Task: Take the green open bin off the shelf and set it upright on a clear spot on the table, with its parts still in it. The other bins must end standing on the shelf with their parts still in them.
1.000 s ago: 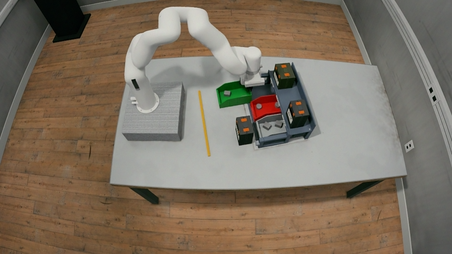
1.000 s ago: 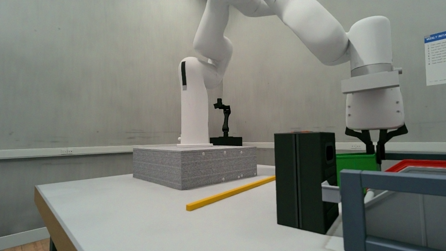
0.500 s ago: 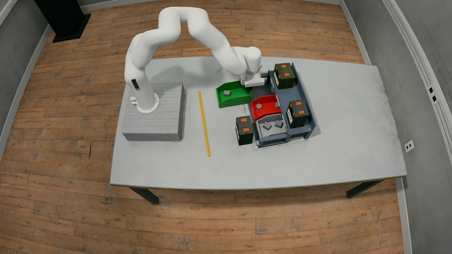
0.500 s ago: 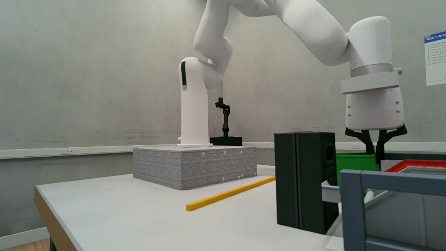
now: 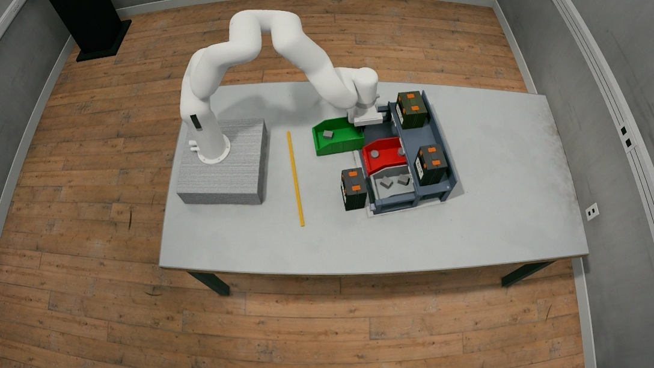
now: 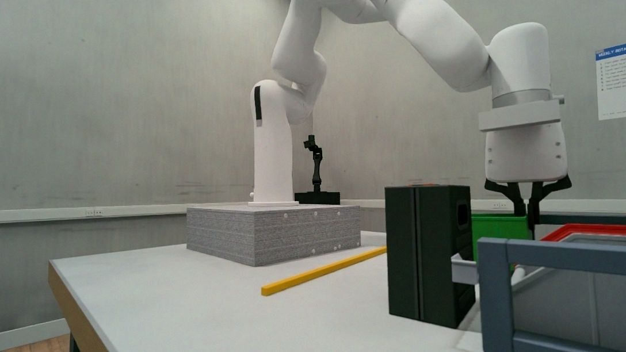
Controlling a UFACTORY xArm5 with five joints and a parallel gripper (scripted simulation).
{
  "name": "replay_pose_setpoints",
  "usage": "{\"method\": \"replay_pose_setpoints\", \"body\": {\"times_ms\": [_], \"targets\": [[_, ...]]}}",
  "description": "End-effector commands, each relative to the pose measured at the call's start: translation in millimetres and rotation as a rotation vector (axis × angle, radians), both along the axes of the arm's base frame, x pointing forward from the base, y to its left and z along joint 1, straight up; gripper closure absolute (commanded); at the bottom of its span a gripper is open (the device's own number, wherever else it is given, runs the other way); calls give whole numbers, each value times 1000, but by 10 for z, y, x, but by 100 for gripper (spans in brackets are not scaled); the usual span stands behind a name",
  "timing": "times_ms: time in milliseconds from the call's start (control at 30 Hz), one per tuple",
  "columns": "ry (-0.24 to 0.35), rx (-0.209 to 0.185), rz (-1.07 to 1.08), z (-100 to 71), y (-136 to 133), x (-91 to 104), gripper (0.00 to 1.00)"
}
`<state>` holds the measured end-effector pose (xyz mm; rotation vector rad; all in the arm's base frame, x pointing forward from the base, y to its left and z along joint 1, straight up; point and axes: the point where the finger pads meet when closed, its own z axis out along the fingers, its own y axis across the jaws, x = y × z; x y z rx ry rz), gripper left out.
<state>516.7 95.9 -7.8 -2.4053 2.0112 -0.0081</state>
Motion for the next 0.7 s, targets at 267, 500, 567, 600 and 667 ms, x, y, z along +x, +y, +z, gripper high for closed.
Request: {"method": "replay_pose_setpoints", "body": {"times_ms": [267,500,567,600,667], "targets": [[-5,1,0,20,4,19,99],[-5,1,0,20,4,19,100],[-5,1,0,20,4,19,100],[-5,1,0,20,4,19,100],[-5,1,0,20,4,19,100]]}}
